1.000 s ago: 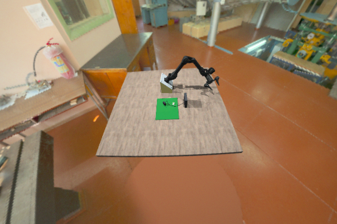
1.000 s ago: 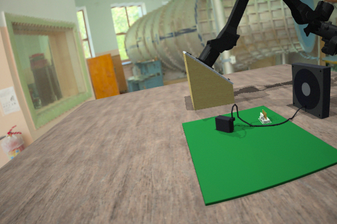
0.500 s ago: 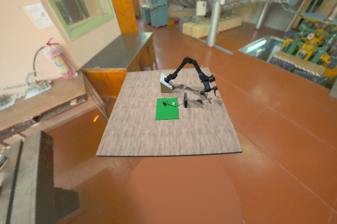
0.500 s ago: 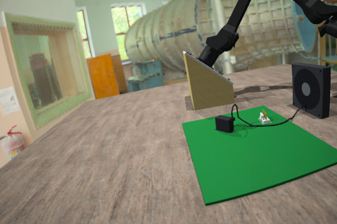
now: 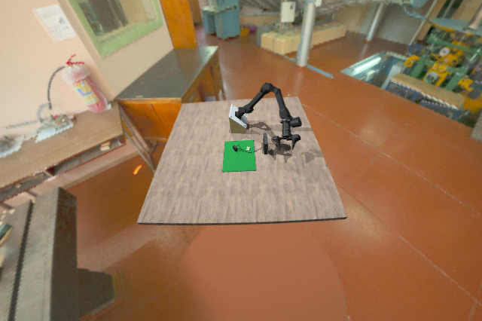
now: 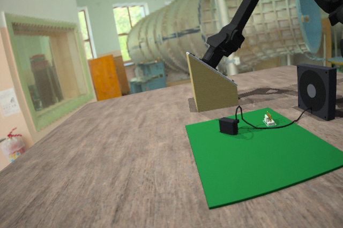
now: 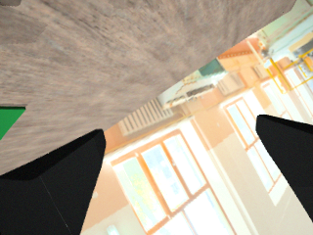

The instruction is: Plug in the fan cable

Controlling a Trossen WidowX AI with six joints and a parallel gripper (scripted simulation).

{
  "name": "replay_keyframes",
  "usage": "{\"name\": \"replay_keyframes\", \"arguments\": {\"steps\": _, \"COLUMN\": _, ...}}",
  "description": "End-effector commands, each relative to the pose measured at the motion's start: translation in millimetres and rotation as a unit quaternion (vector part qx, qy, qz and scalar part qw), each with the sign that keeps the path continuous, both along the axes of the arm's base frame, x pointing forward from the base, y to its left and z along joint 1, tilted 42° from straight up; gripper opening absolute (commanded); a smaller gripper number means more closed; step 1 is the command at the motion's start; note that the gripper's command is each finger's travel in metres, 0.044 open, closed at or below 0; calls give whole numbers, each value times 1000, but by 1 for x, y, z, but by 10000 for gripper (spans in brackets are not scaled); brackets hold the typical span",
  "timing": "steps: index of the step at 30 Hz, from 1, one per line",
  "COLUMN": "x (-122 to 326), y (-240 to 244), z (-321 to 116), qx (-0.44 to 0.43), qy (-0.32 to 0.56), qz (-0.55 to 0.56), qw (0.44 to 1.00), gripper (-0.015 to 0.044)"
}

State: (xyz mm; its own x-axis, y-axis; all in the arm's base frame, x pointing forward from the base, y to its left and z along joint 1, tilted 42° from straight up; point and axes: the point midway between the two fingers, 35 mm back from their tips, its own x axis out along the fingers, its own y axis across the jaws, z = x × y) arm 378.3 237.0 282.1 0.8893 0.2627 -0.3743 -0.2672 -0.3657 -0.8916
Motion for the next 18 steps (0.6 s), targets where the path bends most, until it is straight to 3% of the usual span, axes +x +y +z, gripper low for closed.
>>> {"name": "replay_keyframes", "arguments": {"steps": 1, "x": 16, "y": -34, "z": -17, "qx": 18, "qy": 49, "qz": -41, "qw": 998, "gripper": 440}}
{"name": "replay_keyframes", "arguments": {"steps": 6, "x": 30, "y": -88, "z": -50, "qx": 36, "qy": 133, "qz": -106, "qw": 985, "gripper": 440}}
{"name": "replay_keyframes", "arguments": {"steps": 10, "x": 33, "y": -125, "z": -107, "qx": 47, "qy": 253, "qz": -154, "qw": 954, "gripper": 440}}
{"name": "replay_keyframes", "arguments": {"steps": 18, "x": -3, "y": -203, "z": -203, "qx": 122, "qy": 495, "qz": -279, "qw": 813, "gripper": 440}}
